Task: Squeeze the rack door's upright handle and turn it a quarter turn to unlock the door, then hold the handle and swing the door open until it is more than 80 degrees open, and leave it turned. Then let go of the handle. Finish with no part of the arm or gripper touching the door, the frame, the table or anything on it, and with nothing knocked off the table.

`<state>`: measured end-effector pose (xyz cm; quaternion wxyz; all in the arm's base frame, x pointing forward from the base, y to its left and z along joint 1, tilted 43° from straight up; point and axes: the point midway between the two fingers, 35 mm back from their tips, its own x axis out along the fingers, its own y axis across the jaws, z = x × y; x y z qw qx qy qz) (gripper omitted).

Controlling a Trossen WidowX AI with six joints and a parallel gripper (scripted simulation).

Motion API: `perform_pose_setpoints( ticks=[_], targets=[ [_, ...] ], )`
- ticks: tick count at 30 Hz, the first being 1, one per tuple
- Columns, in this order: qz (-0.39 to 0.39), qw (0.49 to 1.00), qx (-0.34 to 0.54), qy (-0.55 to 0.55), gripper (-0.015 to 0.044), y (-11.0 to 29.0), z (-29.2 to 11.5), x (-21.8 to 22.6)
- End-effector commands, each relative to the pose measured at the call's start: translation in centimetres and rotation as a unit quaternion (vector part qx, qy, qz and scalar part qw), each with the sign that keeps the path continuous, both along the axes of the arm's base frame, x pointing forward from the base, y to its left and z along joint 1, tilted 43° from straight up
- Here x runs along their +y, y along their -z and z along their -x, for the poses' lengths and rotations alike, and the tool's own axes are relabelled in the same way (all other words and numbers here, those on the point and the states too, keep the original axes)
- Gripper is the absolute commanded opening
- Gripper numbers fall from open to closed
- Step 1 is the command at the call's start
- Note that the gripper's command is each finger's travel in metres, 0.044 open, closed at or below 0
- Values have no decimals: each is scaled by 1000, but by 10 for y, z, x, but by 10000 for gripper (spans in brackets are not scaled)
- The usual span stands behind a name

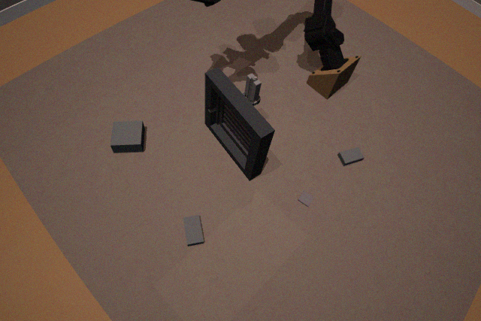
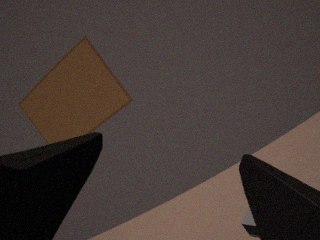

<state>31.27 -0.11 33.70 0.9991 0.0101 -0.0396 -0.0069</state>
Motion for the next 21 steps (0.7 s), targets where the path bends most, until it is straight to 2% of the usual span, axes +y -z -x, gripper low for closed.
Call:
perform_pose_setpoints(
  ticks=[1,5,21],
  targets=[
    [-1,1000,3,0,374,1,-1,0],
    [-23,998,55,6,283,16,-13,3],
    [-77,951,292,67,283,94,-42,20]
  ],
)
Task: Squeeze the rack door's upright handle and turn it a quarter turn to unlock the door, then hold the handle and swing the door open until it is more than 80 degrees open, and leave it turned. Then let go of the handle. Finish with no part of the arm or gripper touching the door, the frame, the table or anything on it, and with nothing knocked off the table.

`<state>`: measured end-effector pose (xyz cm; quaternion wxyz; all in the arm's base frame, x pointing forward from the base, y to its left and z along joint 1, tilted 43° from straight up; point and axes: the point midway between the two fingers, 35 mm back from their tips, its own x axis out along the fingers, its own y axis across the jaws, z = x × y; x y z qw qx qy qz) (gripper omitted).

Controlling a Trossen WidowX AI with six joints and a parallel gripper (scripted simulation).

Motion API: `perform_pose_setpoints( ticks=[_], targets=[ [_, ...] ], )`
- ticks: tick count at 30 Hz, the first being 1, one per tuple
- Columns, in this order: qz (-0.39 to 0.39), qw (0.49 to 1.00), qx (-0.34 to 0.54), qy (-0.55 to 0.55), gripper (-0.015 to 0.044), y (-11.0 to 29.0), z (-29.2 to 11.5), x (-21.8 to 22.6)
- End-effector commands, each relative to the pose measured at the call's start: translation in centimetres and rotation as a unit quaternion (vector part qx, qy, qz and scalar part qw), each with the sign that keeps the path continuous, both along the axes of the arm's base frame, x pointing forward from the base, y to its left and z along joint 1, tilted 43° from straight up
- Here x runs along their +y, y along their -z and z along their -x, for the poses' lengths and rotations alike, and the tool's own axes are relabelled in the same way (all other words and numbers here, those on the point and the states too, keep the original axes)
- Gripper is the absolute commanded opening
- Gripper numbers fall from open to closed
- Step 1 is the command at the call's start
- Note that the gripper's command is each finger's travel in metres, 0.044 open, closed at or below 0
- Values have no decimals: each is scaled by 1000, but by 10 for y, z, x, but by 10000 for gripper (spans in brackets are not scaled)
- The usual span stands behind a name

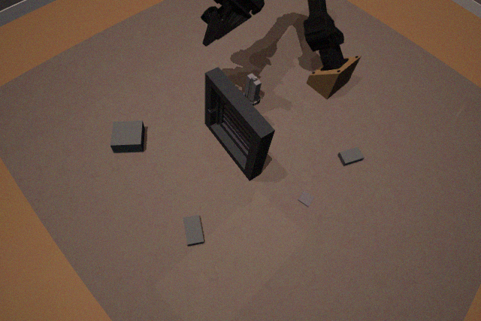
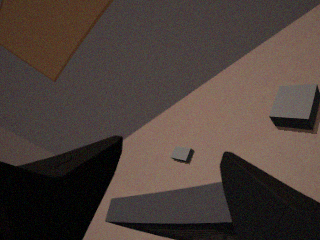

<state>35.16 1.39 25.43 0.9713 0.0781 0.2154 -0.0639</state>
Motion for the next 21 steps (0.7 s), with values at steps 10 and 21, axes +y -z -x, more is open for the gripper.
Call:
perform_pose_setpoints(
  ticks=[10,21],
  targets=[
    [11,982,179,61,283,52,-1,15],
    [67,943,305,117,283,83,13,23]
  ],
)
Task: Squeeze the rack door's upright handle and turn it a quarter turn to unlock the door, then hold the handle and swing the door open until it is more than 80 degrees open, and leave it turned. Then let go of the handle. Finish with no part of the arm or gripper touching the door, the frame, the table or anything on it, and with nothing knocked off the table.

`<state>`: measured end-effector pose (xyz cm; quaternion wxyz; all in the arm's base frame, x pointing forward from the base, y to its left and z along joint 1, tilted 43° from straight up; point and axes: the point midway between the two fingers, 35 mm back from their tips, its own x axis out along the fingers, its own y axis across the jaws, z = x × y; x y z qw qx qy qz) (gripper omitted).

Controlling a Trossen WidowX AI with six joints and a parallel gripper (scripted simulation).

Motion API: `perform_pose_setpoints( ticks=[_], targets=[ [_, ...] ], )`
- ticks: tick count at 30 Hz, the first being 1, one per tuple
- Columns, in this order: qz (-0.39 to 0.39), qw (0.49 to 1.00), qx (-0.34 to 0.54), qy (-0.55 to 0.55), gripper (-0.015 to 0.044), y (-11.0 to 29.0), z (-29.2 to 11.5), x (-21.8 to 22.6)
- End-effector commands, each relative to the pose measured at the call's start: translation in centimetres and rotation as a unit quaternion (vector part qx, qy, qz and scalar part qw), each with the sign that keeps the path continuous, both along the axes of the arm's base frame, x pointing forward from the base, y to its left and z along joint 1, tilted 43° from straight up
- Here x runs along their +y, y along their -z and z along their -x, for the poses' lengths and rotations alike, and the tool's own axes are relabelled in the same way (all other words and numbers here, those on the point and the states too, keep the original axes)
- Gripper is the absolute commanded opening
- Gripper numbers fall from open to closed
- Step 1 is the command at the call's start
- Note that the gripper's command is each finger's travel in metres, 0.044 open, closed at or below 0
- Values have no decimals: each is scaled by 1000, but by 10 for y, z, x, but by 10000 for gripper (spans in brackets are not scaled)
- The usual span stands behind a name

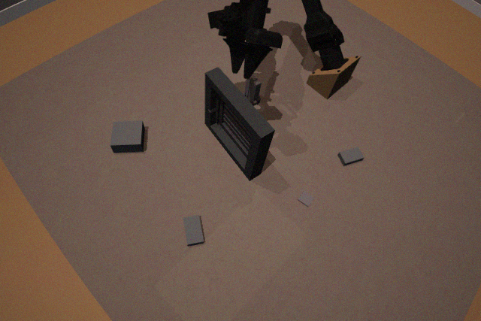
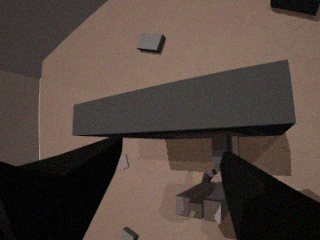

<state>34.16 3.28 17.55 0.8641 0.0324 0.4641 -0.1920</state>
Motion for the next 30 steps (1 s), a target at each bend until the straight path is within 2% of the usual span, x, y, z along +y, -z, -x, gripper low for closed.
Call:
perform_pose_setpoints(
  ticks=[1,21,30],
  targets=[
    [28,999,42,15,283,6,4,4],
    [220,950,213,55,283,17,28,15],
    [227,947,223,56,283,20,28,12]
  ],
)
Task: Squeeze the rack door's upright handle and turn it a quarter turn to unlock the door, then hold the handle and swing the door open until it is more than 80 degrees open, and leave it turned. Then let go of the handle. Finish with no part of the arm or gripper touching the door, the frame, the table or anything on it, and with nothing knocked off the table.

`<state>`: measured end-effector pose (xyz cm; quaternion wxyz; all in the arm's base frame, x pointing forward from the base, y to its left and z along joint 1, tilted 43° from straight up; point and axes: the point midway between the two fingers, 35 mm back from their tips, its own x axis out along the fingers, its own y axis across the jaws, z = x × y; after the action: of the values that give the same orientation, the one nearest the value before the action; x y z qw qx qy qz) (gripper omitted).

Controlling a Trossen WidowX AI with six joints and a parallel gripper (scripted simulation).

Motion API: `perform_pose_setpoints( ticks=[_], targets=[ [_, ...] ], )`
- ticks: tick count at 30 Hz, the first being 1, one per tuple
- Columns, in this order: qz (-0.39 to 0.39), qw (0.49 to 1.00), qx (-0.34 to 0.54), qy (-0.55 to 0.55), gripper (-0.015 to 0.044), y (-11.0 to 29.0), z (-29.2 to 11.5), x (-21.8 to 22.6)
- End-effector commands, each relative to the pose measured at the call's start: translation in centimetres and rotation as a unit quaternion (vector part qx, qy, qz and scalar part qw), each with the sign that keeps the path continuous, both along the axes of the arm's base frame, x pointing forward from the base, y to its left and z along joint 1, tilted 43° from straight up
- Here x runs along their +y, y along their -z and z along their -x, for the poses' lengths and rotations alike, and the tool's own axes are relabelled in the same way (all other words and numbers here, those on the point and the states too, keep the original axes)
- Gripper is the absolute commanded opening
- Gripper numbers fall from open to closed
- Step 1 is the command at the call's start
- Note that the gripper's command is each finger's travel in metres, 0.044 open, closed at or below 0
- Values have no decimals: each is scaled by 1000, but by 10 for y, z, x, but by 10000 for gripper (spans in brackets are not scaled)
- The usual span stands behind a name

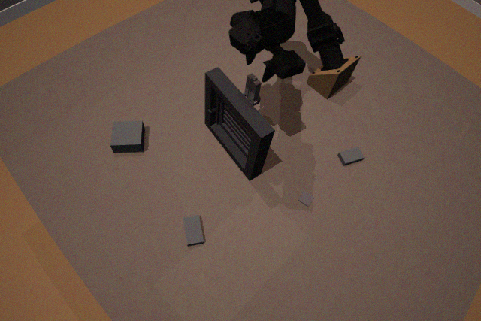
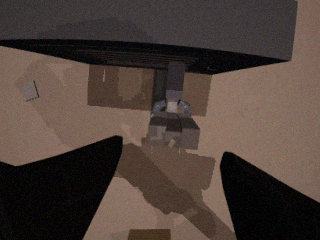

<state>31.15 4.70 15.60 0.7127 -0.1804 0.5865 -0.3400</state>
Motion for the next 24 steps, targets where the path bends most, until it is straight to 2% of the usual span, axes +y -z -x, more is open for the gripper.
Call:
perform_pose_setpoints(
  ticks=[1,24],
  targets=[
    [3,1000,3,2,283,2,-2,-3],
    [-7,999,41,16,283,28,-4,-29]
  ],
)
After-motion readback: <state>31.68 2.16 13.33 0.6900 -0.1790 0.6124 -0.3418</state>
